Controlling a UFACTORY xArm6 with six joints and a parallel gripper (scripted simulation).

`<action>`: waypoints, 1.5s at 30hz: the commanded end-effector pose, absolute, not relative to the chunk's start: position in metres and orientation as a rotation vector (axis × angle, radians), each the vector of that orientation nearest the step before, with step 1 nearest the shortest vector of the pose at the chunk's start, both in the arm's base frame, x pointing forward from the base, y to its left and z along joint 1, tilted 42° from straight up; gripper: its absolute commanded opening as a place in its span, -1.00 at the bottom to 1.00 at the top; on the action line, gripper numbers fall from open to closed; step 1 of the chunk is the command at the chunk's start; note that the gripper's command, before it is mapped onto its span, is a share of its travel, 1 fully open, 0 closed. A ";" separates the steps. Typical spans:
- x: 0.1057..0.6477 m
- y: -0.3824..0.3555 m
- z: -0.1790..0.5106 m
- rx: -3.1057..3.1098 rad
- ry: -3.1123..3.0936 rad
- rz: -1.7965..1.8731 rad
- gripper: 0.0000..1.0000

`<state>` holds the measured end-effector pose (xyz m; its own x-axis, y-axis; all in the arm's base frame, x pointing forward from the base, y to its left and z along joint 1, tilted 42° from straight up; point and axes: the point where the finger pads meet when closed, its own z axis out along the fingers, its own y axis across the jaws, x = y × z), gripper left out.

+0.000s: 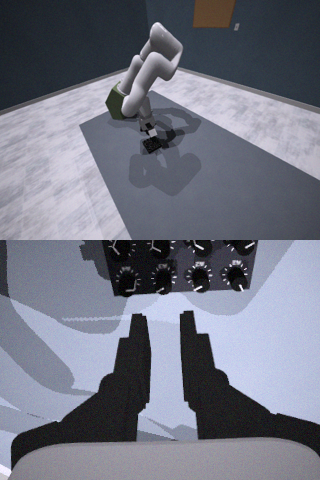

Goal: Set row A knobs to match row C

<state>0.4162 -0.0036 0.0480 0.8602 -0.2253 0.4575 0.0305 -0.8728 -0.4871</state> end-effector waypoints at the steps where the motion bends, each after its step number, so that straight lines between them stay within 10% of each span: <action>1: 0.416 -0.004 0.049 -2.542 0.144 -0.707 -0.61; 45: 0.419 -0.002 0.046 -2.542 0.143 -0.707 -0.61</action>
<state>0.4175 -0.0024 0.0461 0.8610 -0.2255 0.4558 0.0299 -0.8723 -0.4881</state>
